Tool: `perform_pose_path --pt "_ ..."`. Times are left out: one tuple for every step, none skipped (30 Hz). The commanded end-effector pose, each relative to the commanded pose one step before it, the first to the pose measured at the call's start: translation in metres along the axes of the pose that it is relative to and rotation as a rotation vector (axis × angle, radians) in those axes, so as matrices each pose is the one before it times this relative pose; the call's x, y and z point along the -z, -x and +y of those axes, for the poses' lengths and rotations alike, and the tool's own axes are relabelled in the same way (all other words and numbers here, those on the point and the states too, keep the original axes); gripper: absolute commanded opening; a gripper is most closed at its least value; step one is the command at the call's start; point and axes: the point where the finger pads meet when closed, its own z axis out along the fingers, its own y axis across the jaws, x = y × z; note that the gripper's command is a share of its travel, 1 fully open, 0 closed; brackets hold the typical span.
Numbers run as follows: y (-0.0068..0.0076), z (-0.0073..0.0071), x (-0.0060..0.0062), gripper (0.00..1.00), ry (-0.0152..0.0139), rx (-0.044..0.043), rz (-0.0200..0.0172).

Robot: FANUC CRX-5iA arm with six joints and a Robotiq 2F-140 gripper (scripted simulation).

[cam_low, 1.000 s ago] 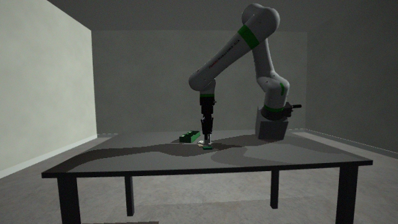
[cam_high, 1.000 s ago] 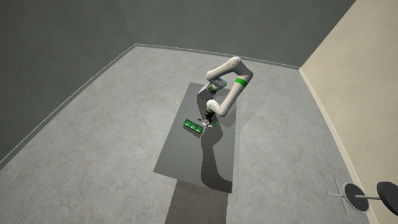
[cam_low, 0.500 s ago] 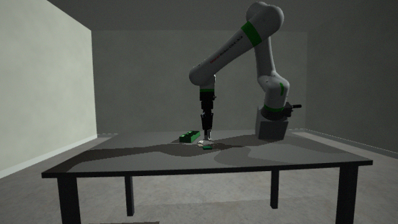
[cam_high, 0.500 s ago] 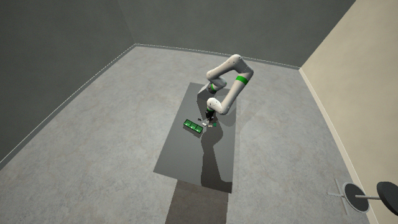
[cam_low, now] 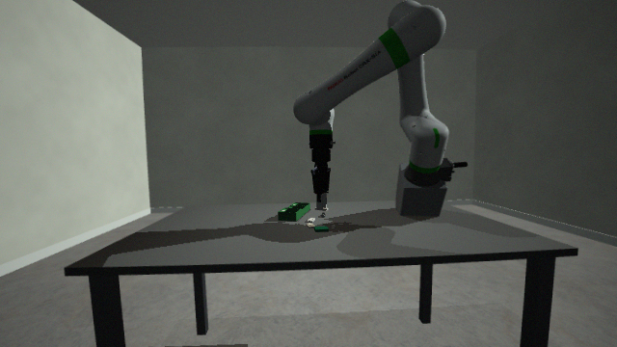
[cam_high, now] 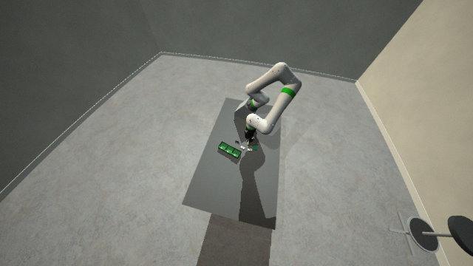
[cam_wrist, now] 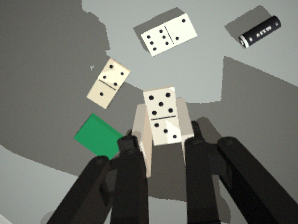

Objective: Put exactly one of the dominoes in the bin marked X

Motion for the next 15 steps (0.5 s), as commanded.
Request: perform_pose_path --pt "-0.00021 0.00001 0.00019 0.13 -0.00005 -0.00006 0.00042" --pt "0.0 0.0 0.0 0.13 0.0 0.0 0.0" --pt "0.0 0.0 0.0 0.13 0.0 0.0 0.0" --pt "0.0 0.0 -0.00041 0.13 0.0 0.0 0.0" --pt "-0.0046 0.00385 0.0 0.13 0.0 0.0 0.0" --pt "-0.0046 0.00385 0.0 0.13 0.0 0.0 0.0" --pt "-0.0046 0.00385 0.0 0.13 0.0 0.0 0.0" --pt "-0.0046 0.00385 0.0 0.13 0.0 0.0 0.0" --pt "-0.0046 0.00385 0.0 0.13 0.0 0.0 0.0" --pt "0.0 0.0 0.0 0.13 0.0 0.0 0.0" --pt "0.0 0.0 0.0 0.13 0.0 0.0 0.0" --pt "-0.0046 0.00385 0.0 0.13 0.0 0.0 0.0" --pt "-0.0046 0.00385 0.0 0.13 0.0 0.0 0.0" --pt "-0.0046 0.00385 0.0 0.13 0.0 0.0 0.0" --pt "-0.0046 0.00385 0.0 0.13 0.0 0.0 0.0"
